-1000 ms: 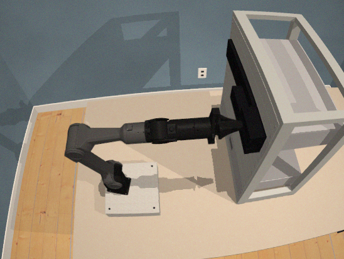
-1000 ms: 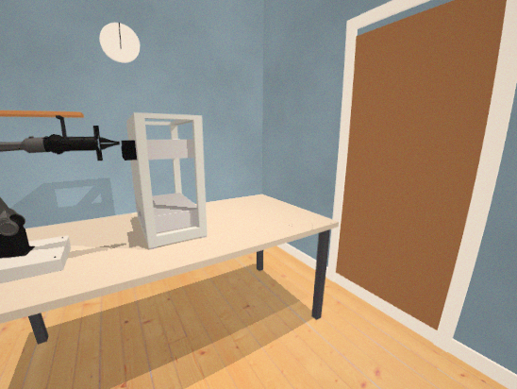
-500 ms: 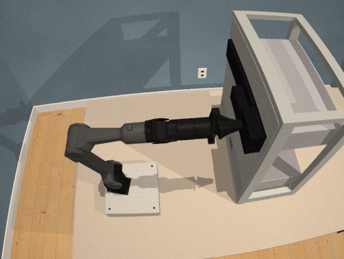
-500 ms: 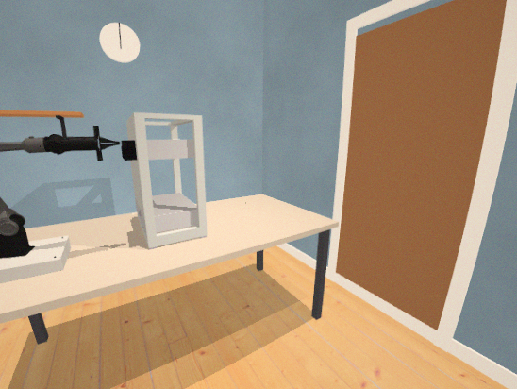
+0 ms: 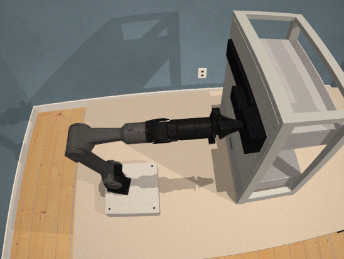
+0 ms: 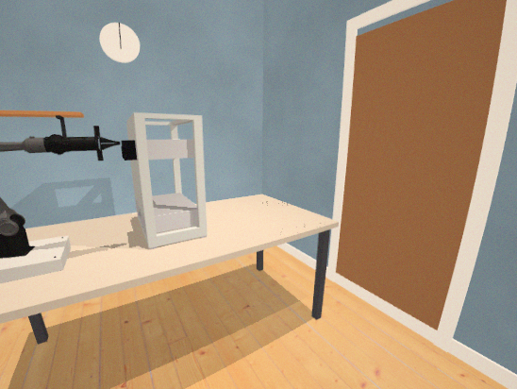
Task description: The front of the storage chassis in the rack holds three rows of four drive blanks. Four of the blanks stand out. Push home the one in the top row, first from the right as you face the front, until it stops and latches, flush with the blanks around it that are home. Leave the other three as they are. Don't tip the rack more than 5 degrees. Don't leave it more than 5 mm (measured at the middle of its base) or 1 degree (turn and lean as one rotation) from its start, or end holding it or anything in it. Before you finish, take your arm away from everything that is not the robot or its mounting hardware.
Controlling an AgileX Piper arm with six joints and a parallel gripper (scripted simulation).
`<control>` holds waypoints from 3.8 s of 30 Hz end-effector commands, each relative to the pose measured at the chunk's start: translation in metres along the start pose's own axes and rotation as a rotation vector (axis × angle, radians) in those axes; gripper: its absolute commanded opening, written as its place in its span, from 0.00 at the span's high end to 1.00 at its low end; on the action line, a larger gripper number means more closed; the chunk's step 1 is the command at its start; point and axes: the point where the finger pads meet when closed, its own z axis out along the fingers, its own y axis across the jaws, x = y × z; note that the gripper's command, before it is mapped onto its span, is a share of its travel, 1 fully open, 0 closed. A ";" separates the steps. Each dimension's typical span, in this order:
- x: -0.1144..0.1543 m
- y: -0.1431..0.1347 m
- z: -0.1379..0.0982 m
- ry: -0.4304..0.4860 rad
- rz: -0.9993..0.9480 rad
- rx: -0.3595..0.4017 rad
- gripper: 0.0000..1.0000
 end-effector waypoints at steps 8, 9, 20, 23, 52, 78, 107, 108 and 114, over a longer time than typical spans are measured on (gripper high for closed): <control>0.000 -0.002 0.002 0.006 0.000 0.001 1.00; 0.001 -0.002 0.003 0.006 0.000 0.001 1.00; 0.002 -0.002 0.010 0.005 0.000 0.001 1.00; 0.002 -0.002 0.010 0.005 0.000 0.001 1.00; 0.002 0.000 0.030 0.005 0.000 0.001 1.00; 0.002 0.000 0.033 0.005 0.000 0.001 1.00; 0.002 0.000 0.038 0.005 0.000 0.001 1.00; 0.002 0.000 0.038 0.005 0.000 0.001 1.00; 0.002 0.000 0.039 0.005 0.000 0.001 1.00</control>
